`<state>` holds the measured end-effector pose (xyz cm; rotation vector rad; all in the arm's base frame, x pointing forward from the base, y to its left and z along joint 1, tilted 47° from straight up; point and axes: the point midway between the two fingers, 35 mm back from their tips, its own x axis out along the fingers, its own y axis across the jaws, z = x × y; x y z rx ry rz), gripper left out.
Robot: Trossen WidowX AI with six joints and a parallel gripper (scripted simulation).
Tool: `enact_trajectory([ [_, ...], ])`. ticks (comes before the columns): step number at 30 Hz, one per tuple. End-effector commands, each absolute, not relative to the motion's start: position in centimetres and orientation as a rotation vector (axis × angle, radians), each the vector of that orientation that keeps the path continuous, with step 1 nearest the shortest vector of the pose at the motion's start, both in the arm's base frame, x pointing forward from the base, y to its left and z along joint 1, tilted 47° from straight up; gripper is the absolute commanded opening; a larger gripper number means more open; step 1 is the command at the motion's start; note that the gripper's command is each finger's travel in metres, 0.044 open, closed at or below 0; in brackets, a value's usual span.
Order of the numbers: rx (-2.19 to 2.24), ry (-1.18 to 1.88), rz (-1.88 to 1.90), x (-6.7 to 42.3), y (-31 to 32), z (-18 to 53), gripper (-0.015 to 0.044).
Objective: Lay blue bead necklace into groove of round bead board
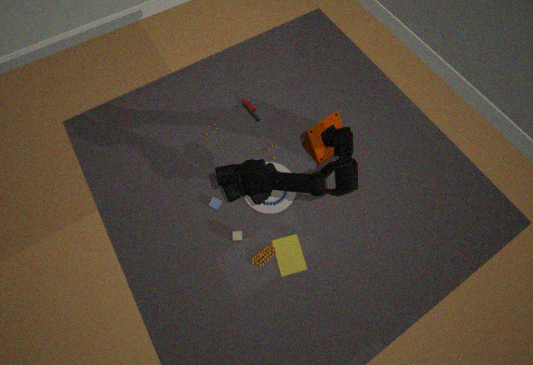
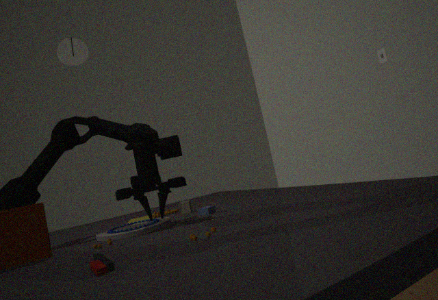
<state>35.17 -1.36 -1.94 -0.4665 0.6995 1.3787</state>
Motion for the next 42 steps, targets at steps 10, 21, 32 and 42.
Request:
enact_trajectory([
  [10, -0.462, 0.701, 1.379, 35.1, -1.5, -1.7, 0.0440],
  [21, -0.461, 0.700, 1.378, 35.1, -1.8, -1.5, 0.0440],
  [32, -0.461, 0.700, 1.378, 35.1, -1.8, -1.5, 0.0440],
  [42, -0.461, 0.701, 1.377, 35.2, -2.6, -0.9, 0.0440],
])
